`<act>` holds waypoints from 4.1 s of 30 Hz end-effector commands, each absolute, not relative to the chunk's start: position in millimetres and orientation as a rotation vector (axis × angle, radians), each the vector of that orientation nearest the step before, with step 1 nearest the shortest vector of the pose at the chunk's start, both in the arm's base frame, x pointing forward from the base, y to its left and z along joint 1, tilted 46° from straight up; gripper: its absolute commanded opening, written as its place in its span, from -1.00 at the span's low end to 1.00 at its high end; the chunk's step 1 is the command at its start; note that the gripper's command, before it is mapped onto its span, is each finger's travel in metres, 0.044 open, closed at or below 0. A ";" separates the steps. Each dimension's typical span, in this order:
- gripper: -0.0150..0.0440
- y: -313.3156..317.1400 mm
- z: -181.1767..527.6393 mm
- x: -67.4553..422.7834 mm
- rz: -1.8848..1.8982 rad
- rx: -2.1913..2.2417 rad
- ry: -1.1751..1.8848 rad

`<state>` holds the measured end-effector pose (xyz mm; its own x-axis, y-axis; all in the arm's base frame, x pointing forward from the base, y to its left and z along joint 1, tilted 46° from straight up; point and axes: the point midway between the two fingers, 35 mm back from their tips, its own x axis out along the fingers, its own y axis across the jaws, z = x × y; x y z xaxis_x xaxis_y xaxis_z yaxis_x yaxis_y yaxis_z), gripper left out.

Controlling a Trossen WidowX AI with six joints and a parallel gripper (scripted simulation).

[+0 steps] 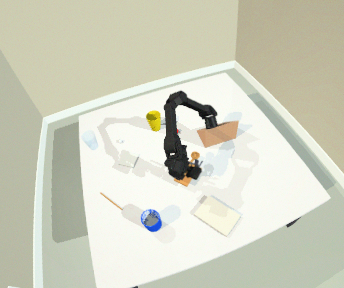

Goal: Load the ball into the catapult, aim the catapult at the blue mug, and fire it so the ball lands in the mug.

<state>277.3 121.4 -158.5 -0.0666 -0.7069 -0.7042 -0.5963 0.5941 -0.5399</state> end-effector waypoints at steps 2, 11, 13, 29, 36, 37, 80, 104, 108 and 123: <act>-0.49 125.5 -157.7 286.6 -0.153 -1.038 1.729; -0.49 119.3 -164.0 286.6 -0.152 -1.038 1.729; -0.49 117.0 -166.3 286.5 -0.152 -1.038 1.729; -0.49 97.8 -184.6 284.8 -0.153 -1.040 1.729; -0.49 89.3 -192.1 283.5 -0.153 -1.041 1.730; -0.49 93.2 -189.7 283.8 -0.156 -1.032 1.730; 1.00 133.8 -146.9 284.8 -0.154 -1.036 1.729; 1.00 108.1 -173.7 283.4 -0.155 -1.037 1.729; 1.00 103.5 -178.4 283.0 -0.156 -1.037 1.729; 1.00 89.2 -192.5 281.1 -0.157 -1.038 1.729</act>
<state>283.2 94.2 -189.9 -0.0530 -0.6939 -0.7181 -0.5533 0.6191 -0.5573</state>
